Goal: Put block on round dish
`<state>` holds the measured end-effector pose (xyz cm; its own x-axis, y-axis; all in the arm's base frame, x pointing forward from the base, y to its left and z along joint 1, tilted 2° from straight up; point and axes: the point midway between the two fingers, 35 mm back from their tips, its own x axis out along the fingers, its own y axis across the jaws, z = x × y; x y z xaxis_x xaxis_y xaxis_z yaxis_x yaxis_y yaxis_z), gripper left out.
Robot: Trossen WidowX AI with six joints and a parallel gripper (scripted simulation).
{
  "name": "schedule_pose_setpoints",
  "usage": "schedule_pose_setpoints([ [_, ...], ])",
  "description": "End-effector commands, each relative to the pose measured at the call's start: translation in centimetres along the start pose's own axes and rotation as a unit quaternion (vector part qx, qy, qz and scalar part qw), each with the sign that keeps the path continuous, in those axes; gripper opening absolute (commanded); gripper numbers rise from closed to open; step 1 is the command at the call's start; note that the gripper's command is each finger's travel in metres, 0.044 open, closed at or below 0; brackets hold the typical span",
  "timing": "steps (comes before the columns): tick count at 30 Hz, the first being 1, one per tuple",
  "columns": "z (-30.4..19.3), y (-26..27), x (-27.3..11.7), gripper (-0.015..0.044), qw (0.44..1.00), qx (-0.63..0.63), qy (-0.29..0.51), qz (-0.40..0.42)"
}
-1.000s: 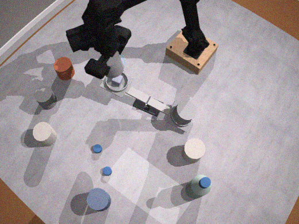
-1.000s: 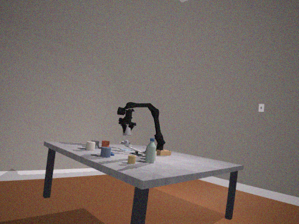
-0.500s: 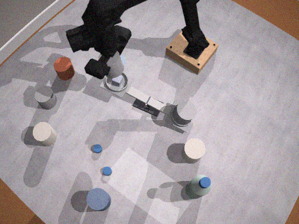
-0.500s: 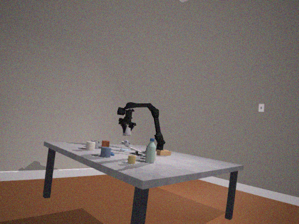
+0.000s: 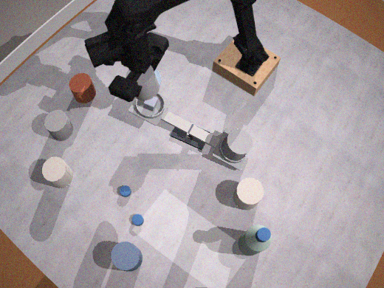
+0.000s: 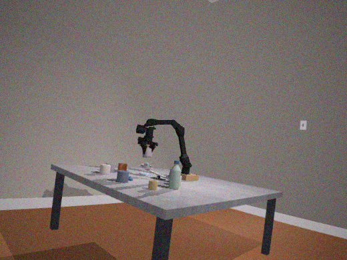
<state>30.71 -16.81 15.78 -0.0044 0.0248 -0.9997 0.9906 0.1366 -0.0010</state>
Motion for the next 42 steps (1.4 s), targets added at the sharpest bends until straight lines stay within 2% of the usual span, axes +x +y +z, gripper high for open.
schedule_pose_setpoints([
  [1, 0.0, 0.0, 0.0, 0.0, 1.0, 0.0, -0.001, 0.001],
  [21, 0.3, -0.2, 0.1, 0.0, 1.0, 0.0, -0.001, 0.001],
  [42, 7.0, -8.9, 4.0, 0.0, 1.0, 0.0, -0.007, 0.0],
])
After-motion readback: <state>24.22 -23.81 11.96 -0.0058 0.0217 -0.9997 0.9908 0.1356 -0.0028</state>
